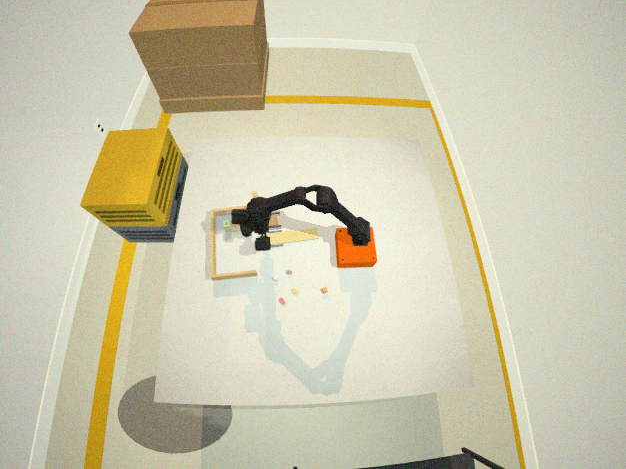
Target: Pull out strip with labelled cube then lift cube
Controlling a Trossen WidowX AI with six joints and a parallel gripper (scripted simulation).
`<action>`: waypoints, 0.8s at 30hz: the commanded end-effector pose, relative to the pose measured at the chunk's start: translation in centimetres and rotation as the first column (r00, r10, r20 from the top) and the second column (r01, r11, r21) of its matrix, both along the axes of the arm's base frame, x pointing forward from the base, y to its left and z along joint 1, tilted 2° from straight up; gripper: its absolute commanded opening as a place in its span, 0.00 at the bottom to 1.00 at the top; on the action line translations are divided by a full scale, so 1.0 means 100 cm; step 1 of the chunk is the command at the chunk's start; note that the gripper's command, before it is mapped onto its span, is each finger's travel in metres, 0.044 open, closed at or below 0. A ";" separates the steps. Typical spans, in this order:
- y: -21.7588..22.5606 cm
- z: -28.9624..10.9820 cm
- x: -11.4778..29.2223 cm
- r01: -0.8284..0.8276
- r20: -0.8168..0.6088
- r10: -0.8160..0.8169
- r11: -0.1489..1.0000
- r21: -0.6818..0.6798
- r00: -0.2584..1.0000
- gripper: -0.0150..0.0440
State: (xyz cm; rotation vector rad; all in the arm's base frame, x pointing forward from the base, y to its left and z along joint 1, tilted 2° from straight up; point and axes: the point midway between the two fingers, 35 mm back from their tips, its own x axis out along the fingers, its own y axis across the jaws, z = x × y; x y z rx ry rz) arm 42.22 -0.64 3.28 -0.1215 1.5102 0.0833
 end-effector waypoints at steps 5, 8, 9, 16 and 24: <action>-0.001 -0.013 0.001 0.005 -0.001 -0.005 1.000 -0.003 1.000 0.68; -0.001 -0.018 0.002 0.005 -0.001 -0.005 1.000 -0.003 1.000 0.68; -0.001 -0.020 0.002 0.005 -0.001 -0.005 1.000 -0.003 1.000 0.68; -0.001 -0.031 0.002 0.005 -0.001 -0.005 1.000 -0.003 1.000 0.68; -0.001 -0.041 0.003 0.005 -0.001 -0.005 1.000 -0.003 1.000 0.68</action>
